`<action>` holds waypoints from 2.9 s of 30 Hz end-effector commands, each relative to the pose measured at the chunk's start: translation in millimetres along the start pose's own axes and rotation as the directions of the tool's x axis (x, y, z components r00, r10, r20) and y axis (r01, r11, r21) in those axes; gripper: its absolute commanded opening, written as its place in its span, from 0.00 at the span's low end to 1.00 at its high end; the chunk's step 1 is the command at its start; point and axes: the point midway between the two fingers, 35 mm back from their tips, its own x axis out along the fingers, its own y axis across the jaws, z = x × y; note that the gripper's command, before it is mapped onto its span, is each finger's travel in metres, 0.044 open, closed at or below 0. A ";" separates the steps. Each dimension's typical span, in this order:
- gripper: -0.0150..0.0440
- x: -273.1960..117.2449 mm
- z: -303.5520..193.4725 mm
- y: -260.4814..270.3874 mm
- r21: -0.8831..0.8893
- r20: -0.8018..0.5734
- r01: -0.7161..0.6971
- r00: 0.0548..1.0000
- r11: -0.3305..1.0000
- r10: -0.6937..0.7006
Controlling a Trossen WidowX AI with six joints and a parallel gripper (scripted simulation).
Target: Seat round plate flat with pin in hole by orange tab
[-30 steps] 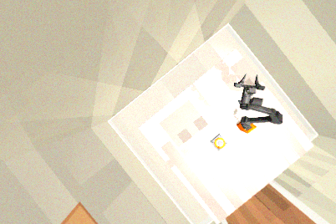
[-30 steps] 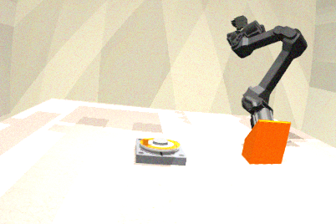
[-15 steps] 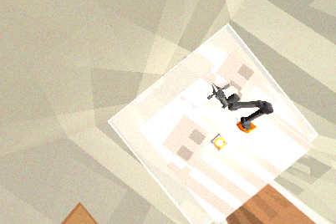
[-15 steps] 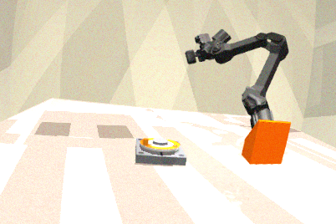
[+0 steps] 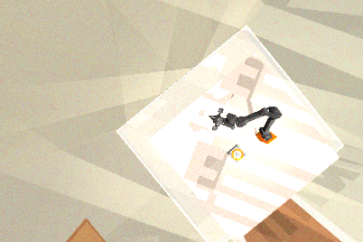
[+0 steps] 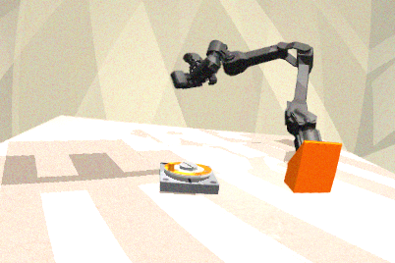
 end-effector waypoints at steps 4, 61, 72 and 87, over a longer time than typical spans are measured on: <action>0.25 -10.3 -26.8 122.4 -0.017 -0.169 -0.300 0.941 0.954 0.293; 0.25 -257.1 -253.5 335.1 -0.360 -0.842 -0.744 0.519 0.563 0.148; 0.25 -268.6 -260.8 337.8 -0.360 -0.842 -0.744 0.519 0.562 0.148; 0.25 -278.0 -266.7 336.9 -0.360 -0.842 -0.745 0.519 0.562 0.148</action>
